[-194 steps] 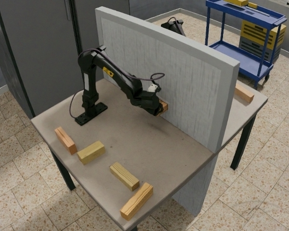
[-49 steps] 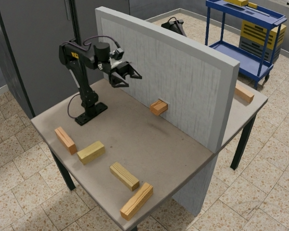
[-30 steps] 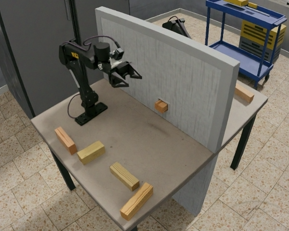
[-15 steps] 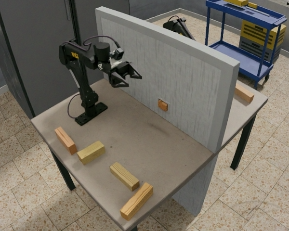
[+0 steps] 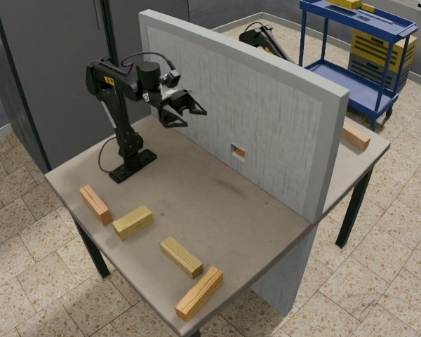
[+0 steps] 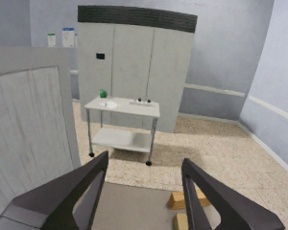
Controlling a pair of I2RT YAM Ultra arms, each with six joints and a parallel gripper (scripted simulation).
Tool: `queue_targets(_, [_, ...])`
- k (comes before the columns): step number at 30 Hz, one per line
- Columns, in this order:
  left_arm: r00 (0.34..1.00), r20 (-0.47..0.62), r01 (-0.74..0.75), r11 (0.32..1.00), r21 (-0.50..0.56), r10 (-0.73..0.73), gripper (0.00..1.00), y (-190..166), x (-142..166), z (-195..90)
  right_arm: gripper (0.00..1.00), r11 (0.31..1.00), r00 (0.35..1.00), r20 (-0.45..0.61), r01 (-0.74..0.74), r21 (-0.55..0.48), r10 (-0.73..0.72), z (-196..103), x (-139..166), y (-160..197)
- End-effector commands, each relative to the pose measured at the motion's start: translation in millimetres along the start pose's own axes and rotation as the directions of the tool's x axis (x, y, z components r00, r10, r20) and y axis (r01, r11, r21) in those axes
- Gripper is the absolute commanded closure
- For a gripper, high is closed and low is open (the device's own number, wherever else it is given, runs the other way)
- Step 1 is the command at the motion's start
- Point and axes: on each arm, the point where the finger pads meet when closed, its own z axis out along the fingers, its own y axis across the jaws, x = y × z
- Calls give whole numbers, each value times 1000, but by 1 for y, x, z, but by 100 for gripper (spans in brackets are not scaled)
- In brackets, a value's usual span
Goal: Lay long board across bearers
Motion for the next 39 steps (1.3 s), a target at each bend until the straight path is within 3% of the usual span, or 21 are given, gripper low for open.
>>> queue_targets(1, [994,66,-79,996,-40,82,100,8,-30,-23,28,1000,998,68,-10,11,9,-4,-28,-3])
queue_targets(7, [993,69,-88,995,-47,91,100,9,-27,-33,28,1000,998,68,-10,11,9,-4,-28,-3])
queue_targets(10, [996,69,-50,999,-13,51,100,9,-10,-24,28,1000,998,68,-10,11,9,-4,-28,-3])
queue_targets(13, [994,69,-83,996,-45,86,100,11,-18,-39,28,1000,998,68,-10,11,9,-4,-28,-3])
queue_targets(19, [996,68,-53,999,-11,53,100,9,-4,-32,28,1000,998,68,-10,11,9,-4,-28,-3])
queue_targets(23, [993,64,-91,995,-51,95,100,10,-13,-51,28,1000,998,68,-10,11,9,-4,-28,-3])
queue_targets(26, [997,64,-48,999,-13,48,100,9,5,-41,28,1000,998,68,-10,11,9,-4,-28,-3])
queue_targets(29, [994,58,-86,995,-52,89,100,11,-4,-58,28,1000,998,68,-10,11,9,-4,-28,-3])
queue_targets(36, [997,56,-50,999,-14,51,100,9,14,-51,28,1000,998,68,-10,11,9,-4,-28,-3])
queue_targets(39, [995,50,-82,995,-53,85,100,12,2,-63,28,1000,998,68,-10,11,9,-4,-28,-3])
